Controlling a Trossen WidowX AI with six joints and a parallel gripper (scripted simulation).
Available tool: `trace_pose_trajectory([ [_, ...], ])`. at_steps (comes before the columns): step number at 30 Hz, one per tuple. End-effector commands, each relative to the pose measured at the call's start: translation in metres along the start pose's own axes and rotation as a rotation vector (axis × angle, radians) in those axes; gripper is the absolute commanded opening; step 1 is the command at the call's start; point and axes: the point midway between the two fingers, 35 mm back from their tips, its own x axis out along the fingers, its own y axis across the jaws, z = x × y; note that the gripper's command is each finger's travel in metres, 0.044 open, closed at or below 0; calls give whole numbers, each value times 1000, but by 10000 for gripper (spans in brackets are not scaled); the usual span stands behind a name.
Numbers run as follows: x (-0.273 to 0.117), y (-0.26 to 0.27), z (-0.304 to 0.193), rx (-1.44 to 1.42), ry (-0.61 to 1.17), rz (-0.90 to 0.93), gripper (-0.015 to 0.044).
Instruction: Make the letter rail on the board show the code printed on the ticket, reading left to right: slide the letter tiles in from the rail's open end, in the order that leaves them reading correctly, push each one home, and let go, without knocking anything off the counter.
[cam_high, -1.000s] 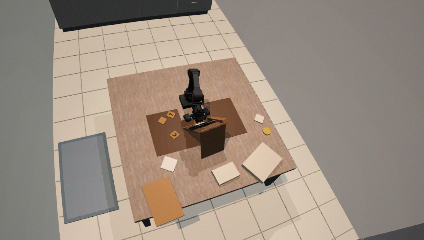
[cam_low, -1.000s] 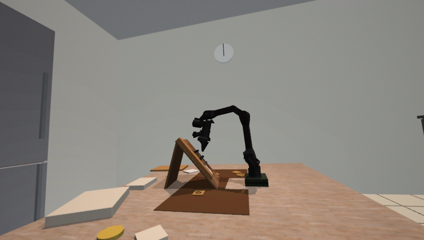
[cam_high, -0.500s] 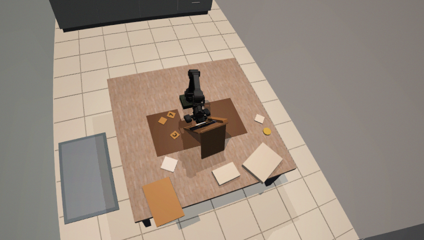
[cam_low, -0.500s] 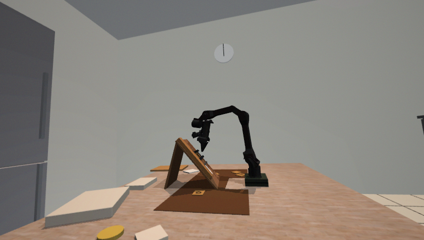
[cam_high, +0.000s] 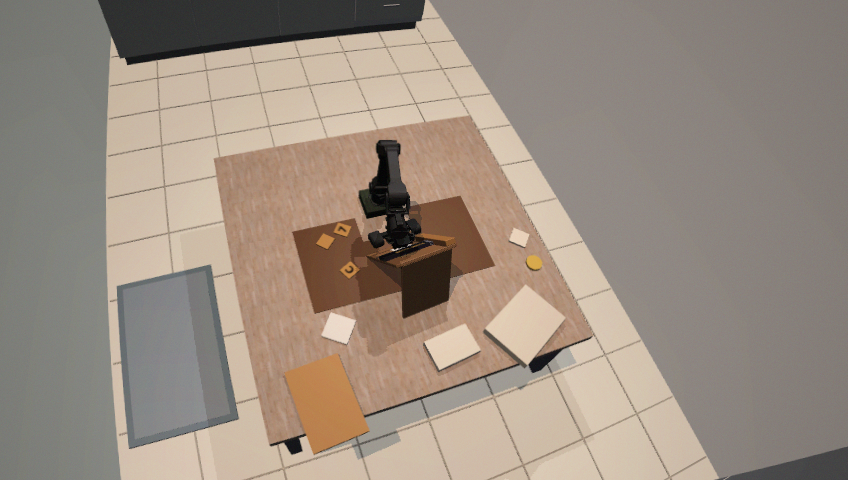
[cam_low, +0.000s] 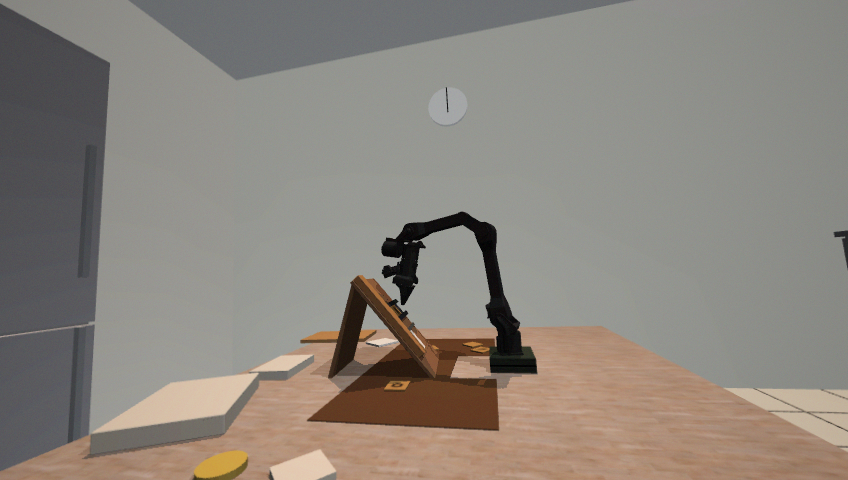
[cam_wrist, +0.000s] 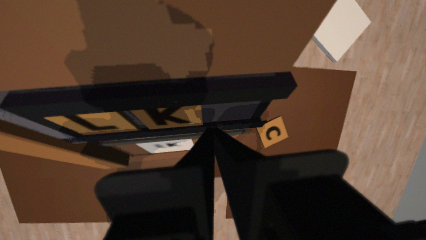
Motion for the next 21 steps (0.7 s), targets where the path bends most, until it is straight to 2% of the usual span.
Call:
trace_pose_trajectory([
  [1,4,-1,2,2,5,-2,0],
  [21,11,-1,8,2,5,-2,0],
])
